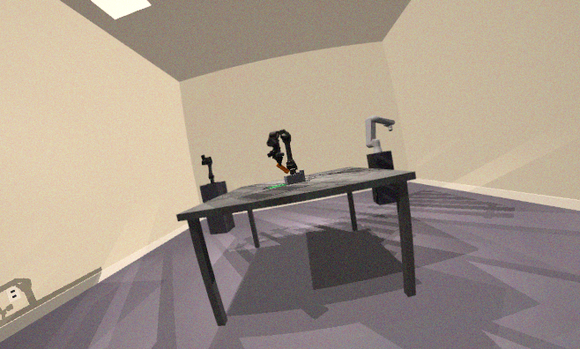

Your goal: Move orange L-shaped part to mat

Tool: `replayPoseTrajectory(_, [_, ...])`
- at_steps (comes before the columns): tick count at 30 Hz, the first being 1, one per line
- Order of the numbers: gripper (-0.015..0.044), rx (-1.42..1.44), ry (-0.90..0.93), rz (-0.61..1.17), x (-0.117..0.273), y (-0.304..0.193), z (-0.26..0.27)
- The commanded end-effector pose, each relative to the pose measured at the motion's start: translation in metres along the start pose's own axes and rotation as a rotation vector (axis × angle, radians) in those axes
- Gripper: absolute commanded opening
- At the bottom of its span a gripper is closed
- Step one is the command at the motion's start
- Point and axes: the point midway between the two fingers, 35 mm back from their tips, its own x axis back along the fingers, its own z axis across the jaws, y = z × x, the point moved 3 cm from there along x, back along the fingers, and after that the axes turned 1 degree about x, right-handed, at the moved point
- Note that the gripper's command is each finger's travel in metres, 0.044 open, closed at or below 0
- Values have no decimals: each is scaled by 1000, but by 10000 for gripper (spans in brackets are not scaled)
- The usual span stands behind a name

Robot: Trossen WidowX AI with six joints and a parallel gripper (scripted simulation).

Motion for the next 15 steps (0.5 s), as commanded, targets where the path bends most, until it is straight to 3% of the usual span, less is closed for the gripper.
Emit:
replayPoseTrajectory(1, [0, 3, 7, -1, 1, 19, -1])
replayPoseTrajectory(15, [0, 3, 6, -5, 1, 72, -6])
